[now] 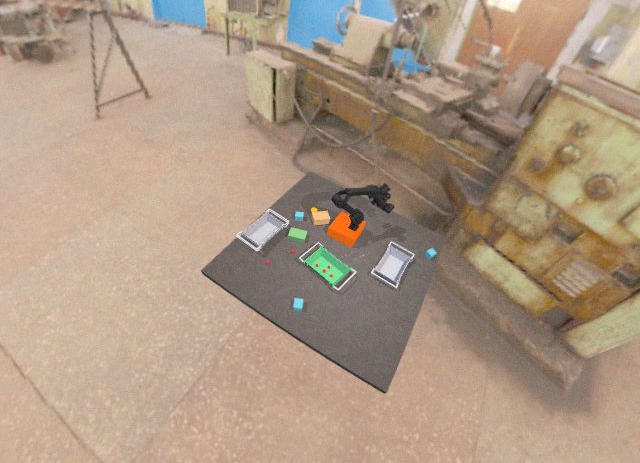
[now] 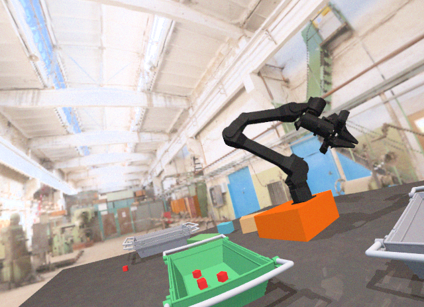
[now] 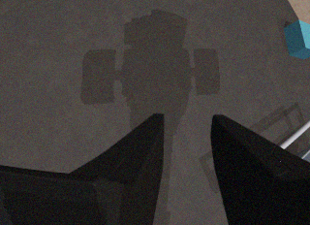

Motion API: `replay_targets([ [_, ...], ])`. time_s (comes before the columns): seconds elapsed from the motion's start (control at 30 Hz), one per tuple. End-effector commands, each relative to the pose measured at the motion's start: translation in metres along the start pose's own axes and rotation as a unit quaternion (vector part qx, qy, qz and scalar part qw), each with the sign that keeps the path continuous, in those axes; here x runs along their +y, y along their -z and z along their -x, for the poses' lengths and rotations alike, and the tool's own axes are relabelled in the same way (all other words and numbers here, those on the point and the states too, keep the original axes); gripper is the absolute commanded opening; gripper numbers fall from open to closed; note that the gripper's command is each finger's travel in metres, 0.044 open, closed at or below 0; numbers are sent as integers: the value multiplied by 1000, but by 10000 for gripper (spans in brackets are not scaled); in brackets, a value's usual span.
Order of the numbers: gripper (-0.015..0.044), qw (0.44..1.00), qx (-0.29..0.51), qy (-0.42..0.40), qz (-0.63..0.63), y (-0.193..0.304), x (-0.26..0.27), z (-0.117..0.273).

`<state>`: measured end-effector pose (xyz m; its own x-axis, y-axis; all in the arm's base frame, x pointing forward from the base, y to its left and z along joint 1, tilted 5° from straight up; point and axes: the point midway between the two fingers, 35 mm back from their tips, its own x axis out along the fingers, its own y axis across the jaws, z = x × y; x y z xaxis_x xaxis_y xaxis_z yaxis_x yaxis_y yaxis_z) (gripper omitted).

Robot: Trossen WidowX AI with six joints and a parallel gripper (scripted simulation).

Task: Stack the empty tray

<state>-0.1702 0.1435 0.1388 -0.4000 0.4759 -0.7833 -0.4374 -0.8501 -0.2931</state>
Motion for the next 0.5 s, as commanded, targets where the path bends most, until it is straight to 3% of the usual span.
replay_targets([
  [0.0,82,1000,29,11,3,9,-12,-8],
  [0.47,82,980,183,57,44,42,-143,-16],
])
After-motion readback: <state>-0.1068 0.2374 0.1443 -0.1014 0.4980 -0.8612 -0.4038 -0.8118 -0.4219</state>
